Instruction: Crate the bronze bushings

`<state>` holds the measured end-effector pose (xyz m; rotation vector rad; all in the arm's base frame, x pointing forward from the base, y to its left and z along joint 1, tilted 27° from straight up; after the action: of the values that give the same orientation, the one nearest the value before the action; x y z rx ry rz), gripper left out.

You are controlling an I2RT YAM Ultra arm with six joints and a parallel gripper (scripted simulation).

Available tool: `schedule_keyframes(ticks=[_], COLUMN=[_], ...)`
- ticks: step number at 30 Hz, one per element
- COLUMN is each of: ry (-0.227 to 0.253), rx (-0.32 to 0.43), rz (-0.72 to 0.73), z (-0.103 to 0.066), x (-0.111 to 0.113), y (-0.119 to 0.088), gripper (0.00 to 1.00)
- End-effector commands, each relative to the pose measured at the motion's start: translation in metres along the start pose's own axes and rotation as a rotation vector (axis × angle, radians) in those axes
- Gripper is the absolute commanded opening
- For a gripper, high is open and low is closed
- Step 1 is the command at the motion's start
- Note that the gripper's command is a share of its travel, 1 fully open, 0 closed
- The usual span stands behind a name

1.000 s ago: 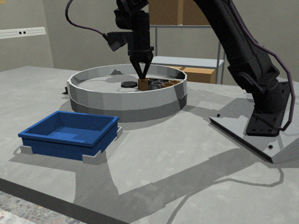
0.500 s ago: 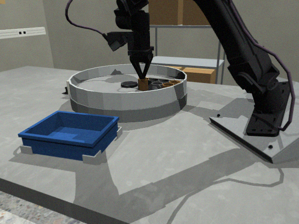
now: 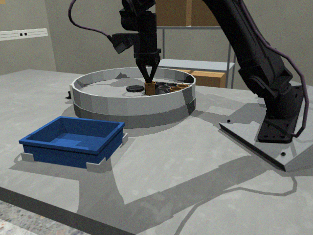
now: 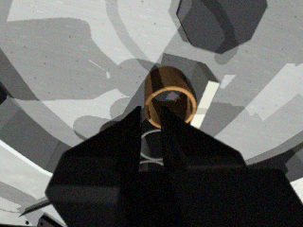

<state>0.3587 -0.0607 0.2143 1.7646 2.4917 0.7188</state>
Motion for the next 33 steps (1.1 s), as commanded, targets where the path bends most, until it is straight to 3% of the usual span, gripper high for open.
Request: schedule_keyframes(ticks=[1, 7, 10, 13, 15, 18, 33], ry=[-0.02, -0.013, -0.023, 0.002, 0.003, -0.023, -0.017], rx=[-0.032, -0.017, -0.027, 0.005, 0.003, -0.033, -0.027], rz=[-0.004, 0.001, 0.01, 0.006, 0.008, 0.005, 0.005], z=[-0.009, 0.003, 0.002, 0.02, 0.022, 0.01, 0.01], x=[0.002, 0.002, -0.003, 0.001, 0.0, -0.002, -0.001], y=[0.0, -0.001, 0.0, -0.002, -0.002, 0.002, 0.001], gripper=[0.15, 0.15, 0.15, 0.15, 0.15, 0.15, 0.15])
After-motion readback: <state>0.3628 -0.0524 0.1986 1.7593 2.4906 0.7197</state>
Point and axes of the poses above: the point where the finger pads meet when closed, its own z axis out along the fingers, its own x axis across the jaws, y = z × x, the point moved 9 cm from there along -z, back along the fingers, and after that the axes turned 4 degrees about z, right-handed, at the moved point
